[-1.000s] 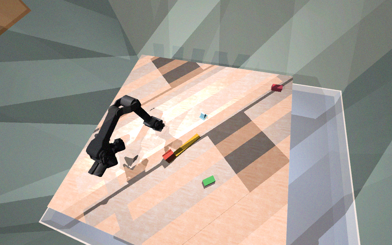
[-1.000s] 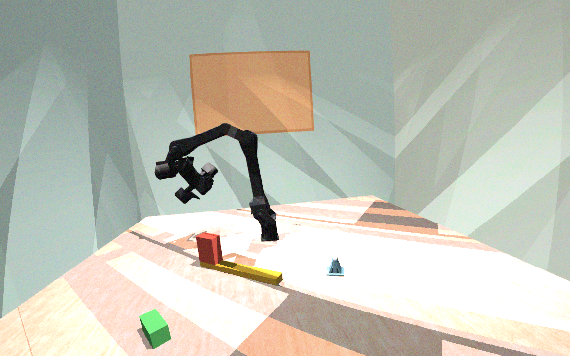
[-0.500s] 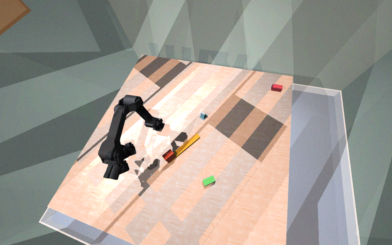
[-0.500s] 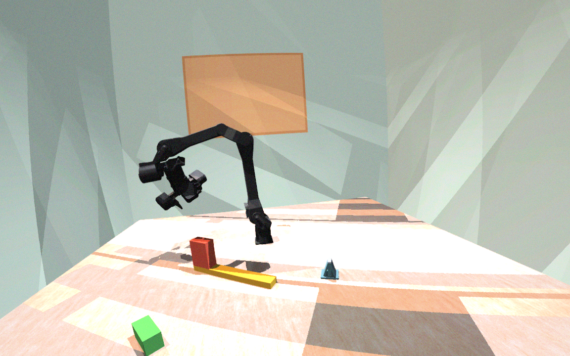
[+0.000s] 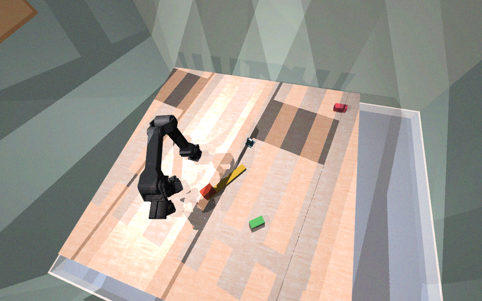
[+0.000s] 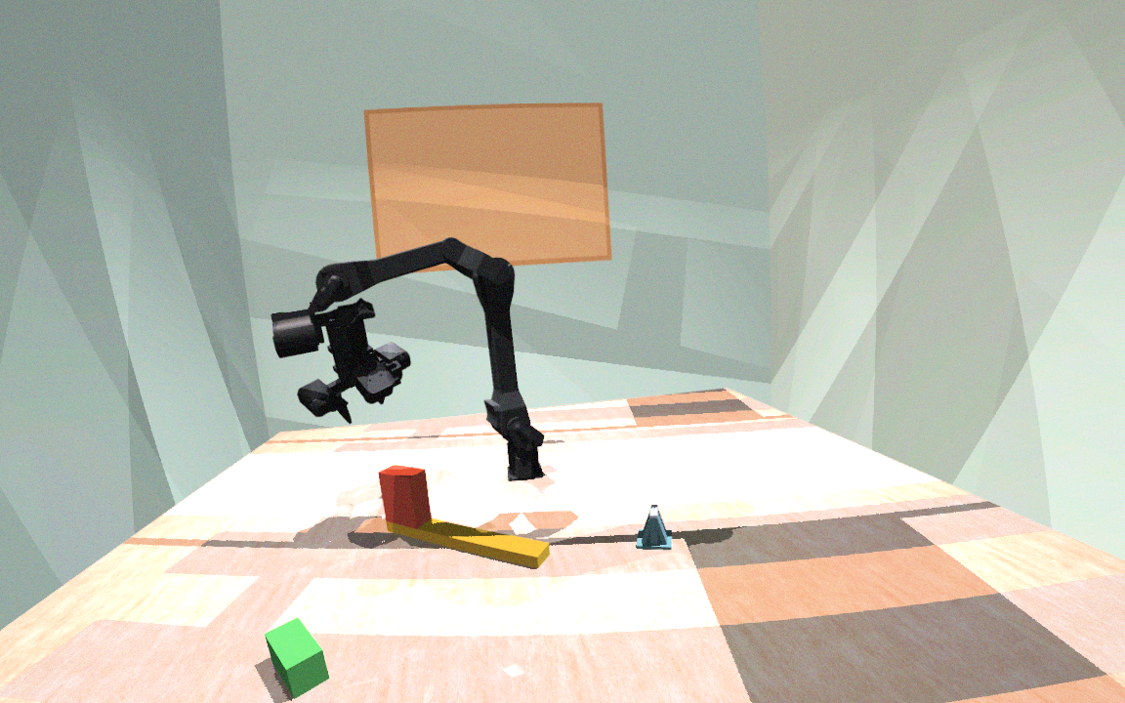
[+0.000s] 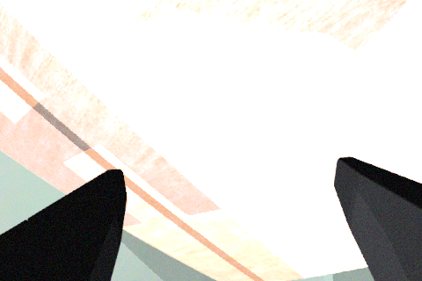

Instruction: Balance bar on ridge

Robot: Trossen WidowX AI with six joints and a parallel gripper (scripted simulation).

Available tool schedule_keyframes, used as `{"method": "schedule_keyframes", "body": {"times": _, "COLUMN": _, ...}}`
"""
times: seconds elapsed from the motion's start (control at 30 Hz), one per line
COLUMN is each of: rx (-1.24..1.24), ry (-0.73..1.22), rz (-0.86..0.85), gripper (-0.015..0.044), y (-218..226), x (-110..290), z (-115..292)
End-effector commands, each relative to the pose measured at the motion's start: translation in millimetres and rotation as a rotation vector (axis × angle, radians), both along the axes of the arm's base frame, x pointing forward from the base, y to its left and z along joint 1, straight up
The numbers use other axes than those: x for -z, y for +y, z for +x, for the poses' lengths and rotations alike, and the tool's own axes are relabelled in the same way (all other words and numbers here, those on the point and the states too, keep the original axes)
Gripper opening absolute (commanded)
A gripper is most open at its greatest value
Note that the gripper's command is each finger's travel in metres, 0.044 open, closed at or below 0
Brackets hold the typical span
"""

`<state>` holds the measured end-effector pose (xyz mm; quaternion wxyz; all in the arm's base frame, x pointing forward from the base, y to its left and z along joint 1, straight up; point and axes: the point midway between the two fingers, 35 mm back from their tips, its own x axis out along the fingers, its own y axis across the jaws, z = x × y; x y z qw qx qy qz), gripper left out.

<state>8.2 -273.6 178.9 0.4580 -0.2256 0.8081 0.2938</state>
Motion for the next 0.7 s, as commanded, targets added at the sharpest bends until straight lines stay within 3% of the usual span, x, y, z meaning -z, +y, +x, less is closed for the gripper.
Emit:
{"method": "schedule_keyframes", "body": {"times": 0.0, "rx": -0.021, "ry": -0.058, "rz": -0.022, "gripper": 0.0315, "y": 6.2, "x": -2.4, "z": 23.6}}
{"method": "schedule_keyframes", "body": {"times": 0.67, "rx": -0.116, "ry": -0.278, "rz": -0.013, "gripper": 0.0315, "y": 51.2, "x": -4.8, "z": 118.5}}
